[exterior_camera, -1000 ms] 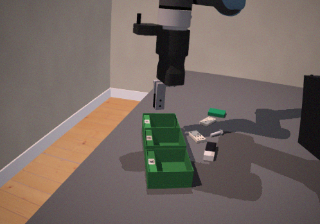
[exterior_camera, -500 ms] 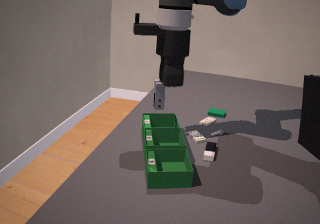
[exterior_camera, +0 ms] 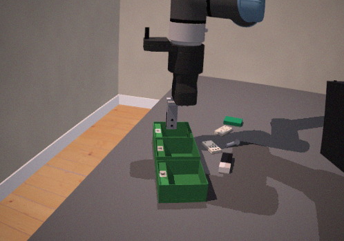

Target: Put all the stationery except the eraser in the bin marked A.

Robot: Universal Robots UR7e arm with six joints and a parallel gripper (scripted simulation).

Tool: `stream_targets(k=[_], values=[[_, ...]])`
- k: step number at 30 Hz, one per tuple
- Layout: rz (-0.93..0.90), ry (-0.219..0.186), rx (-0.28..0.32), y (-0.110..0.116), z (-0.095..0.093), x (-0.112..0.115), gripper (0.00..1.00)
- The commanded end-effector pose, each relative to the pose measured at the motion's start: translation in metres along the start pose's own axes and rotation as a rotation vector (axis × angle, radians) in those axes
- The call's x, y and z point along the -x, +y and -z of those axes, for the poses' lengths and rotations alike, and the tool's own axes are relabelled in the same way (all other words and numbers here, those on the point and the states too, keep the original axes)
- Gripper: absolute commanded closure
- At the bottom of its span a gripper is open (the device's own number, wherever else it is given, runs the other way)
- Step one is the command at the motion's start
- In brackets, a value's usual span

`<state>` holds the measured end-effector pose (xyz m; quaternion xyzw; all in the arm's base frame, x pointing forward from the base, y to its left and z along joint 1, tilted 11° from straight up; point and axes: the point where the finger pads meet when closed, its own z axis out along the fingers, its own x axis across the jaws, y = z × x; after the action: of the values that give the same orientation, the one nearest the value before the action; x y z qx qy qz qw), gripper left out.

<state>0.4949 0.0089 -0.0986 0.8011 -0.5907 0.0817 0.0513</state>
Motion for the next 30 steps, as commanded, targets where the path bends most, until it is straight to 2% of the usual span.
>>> stream_targets(k=[1, 9, 30], values=[[-0.002, 0.004, -0.007, -0.003, -0.018, -0.003, 0.69], [-0.002, 0.004, -0.007, -0.004, -0.032, -0.003, 0.69], [0.000, 0.004, -0.006, -0.002, -0.032, -0.001, 0.69]])
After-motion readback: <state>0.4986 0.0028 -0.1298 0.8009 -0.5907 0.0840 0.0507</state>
